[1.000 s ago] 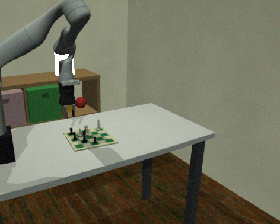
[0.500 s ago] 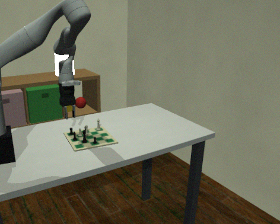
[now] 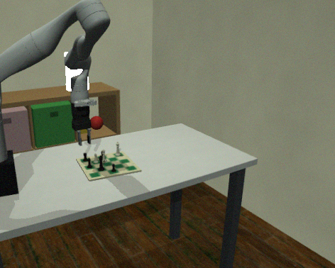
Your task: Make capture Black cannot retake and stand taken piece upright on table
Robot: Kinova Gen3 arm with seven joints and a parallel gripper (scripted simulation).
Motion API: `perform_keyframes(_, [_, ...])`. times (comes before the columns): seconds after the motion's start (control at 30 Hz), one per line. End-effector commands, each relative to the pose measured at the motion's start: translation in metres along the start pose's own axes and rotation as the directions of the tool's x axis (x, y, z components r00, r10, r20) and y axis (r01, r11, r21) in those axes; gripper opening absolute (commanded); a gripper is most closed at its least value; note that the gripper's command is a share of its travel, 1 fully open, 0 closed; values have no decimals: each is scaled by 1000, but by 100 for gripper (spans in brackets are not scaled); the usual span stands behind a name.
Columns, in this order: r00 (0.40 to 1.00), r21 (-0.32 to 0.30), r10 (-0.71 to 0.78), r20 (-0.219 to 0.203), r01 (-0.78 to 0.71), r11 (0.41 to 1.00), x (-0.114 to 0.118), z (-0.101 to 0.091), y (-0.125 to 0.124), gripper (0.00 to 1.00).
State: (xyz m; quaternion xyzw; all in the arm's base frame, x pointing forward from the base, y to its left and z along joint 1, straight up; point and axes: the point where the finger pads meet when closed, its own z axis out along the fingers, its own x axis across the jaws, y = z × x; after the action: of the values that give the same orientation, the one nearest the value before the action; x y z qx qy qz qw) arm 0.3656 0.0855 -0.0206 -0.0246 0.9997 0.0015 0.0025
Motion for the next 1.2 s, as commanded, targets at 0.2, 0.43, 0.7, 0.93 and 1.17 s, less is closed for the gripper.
perform_keyframes(0.2, [1000,-2,-3,-5,3,1000,2,13,1,73])
perform_keyframes(0.43, [1000,-2,-3,-5,3,1000,1,21,1,73])
perform_keyframes(0.7, [1000,-2,-3,-5,3,1000,1,30,1,73])
perform_keyframes(0.93, [1000,-2,-3,-5,3,1000,1,33,0,73])
perform_keyframes(1.17, [1000,-2,-3,-5,3,1000,1,35,0,73])
